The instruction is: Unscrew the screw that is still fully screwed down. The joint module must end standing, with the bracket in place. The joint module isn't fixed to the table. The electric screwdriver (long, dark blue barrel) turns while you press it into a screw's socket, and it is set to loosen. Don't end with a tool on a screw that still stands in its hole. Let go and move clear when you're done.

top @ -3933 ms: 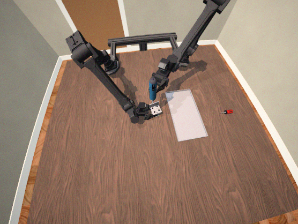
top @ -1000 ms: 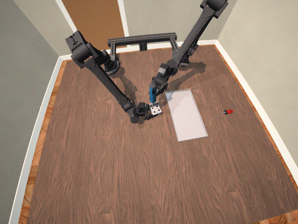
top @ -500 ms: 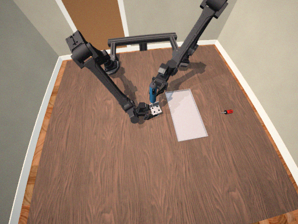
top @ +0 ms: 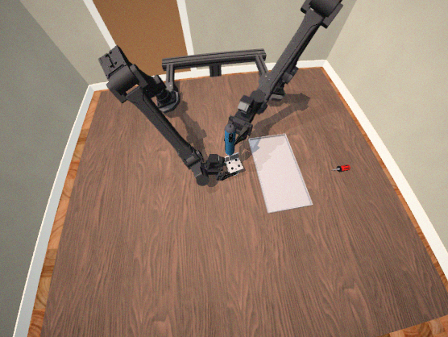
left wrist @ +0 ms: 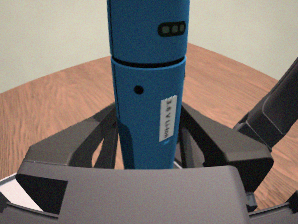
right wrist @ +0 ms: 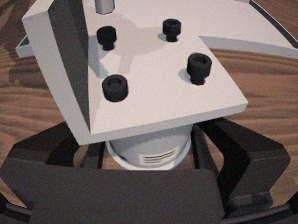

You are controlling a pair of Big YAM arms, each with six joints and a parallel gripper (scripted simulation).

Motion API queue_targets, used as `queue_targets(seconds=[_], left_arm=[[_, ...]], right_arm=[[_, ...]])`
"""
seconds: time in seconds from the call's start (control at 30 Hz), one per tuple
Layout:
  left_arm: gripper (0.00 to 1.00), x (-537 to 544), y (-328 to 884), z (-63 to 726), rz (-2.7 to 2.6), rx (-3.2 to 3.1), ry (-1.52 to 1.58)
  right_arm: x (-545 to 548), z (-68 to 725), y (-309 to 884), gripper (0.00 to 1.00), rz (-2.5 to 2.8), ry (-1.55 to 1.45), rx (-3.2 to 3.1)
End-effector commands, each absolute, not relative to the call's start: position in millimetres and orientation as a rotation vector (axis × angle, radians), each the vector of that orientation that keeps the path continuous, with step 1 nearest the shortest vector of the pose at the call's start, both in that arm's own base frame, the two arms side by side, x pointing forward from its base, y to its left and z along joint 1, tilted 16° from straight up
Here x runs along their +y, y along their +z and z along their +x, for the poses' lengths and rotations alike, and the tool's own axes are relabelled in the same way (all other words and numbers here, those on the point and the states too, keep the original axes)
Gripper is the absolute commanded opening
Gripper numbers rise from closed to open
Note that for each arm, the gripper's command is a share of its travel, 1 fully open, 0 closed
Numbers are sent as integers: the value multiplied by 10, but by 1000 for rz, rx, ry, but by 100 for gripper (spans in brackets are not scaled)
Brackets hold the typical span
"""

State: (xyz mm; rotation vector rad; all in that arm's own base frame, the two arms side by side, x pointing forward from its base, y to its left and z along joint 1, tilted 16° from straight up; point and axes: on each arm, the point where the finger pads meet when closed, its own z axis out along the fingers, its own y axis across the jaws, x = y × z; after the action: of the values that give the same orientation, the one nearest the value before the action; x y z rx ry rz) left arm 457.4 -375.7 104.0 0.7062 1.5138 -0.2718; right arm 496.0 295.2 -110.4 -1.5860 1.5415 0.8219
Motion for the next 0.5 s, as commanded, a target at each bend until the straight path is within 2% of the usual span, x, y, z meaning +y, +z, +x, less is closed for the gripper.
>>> queue_targets(seconds=[0.0, 0.47], left_arm=[[42, -3805, 1301, 4648, 668, 1452, -292], [42, -3795, 1259, 4638, 674, 1458, -289]], right_arm=[[2998, 5068, -1019, 59, -1585, 803, 1516], [2998, 5068, -1019, 59, -1585, 803, 1516]])
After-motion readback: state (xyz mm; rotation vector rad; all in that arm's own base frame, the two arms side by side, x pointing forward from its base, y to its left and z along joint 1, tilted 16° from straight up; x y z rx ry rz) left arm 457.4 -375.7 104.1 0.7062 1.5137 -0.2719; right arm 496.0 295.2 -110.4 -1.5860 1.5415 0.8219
